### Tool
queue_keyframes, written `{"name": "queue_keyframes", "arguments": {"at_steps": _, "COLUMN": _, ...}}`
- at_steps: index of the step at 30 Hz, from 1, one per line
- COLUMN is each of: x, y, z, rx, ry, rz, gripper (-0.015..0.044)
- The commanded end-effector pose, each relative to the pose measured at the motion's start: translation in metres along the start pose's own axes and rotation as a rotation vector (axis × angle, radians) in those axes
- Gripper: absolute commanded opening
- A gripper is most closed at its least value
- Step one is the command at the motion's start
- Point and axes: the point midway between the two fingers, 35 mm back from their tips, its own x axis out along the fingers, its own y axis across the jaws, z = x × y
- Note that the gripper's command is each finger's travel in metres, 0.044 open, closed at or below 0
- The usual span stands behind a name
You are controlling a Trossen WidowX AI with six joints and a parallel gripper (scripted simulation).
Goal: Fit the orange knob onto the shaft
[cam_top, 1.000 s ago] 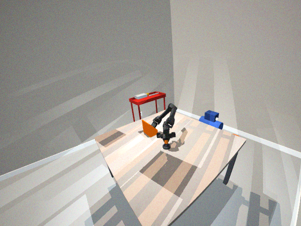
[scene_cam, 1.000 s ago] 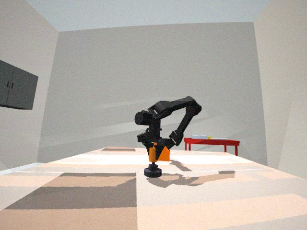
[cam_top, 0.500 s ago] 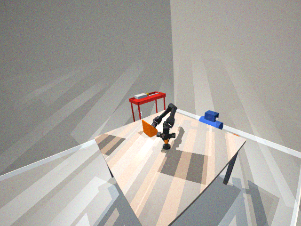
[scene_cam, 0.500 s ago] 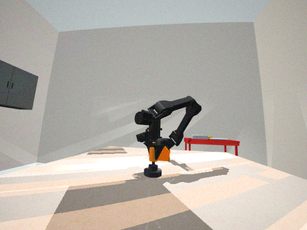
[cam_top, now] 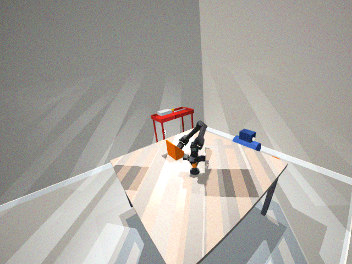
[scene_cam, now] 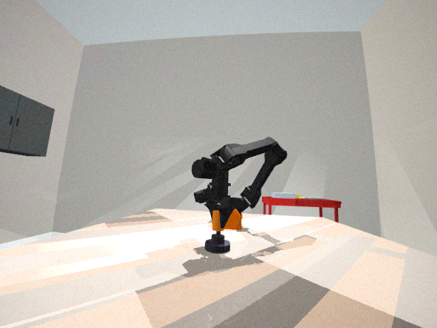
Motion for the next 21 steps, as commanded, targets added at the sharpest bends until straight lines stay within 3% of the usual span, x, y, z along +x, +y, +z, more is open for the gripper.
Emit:
{"name": "queue_keyframes", "arguments": {"at_steps": 1, "x": 0.0005, "y": -0.0001, "z": 0.0006, "rx": 0.003, "ry": -0.001, "rz": 0.000, "gripper": 0.0000}}
{"name": "queue_keyframes", "arguments": {"at_steps": 14, "x": -0.0040, "y": 0.0006, "z": -0.0004, "rx": 0.012, "ry": -0.001, "rz": 0.000, "gripper": 0.0000}}
{"name": "queue_keyframes", "arguments": {"at_steps": 21, "x": -0.0021, "y": 0.0004, "z": -0.0005, "rx": 0.206, "ry": -0.001, "rz": 0.000, "gripper": 0.0000}}
